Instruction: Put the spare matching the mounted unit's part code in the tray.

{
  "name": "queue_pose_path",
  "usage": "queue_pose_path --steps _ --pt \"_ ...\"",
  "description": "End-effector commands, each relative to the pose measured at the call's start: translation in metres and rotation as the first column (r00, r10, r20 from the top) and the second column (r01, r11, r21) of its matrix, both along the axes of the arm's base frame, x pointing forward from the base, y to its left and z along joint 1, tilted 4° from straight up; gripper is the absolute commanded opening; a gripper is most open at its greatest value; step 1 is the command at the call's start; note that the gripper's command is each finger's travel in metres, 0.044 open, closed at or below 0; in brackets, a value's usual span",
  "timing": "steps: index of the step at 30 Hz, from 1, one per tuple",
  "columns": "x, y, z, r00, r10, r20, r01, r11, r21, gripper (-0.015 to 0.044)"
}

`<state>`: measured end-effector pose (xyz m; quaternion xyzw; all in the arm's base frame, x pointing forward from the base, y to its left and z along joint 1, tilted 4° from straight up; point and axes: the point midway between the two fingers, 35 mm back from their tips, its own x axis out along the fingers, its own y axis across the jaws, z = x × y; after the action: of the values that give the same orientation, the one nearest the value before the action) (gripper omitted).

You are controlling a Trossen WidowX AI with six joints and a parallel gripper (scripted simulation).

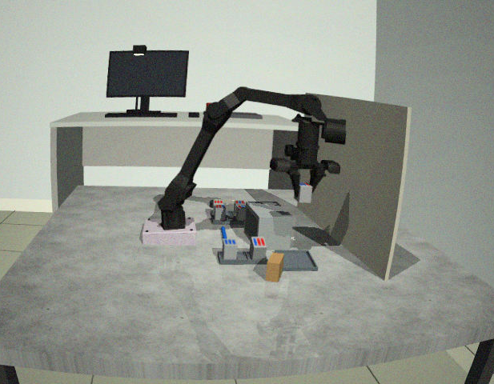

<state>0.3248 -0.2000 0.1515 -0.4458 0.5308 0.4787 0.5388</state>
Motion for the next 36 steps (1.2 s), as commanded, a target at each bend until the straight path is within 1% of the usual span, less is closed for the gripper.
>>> queue_pose_path --steps 1,7,36 --pt "-0.012 -0.024 0.003 1.0 0.006 0.005 -0.006 1.0 -0.01 0.0" --pt "-0.03 -0.053 0.002 1.0 0.014 0.003 -0.014 1.0 -0.01 0.0" --pt "-0.028 -0.057 -0.017 1.0 0.014 0.004 -0.014 1.0 -0.01 0.0"
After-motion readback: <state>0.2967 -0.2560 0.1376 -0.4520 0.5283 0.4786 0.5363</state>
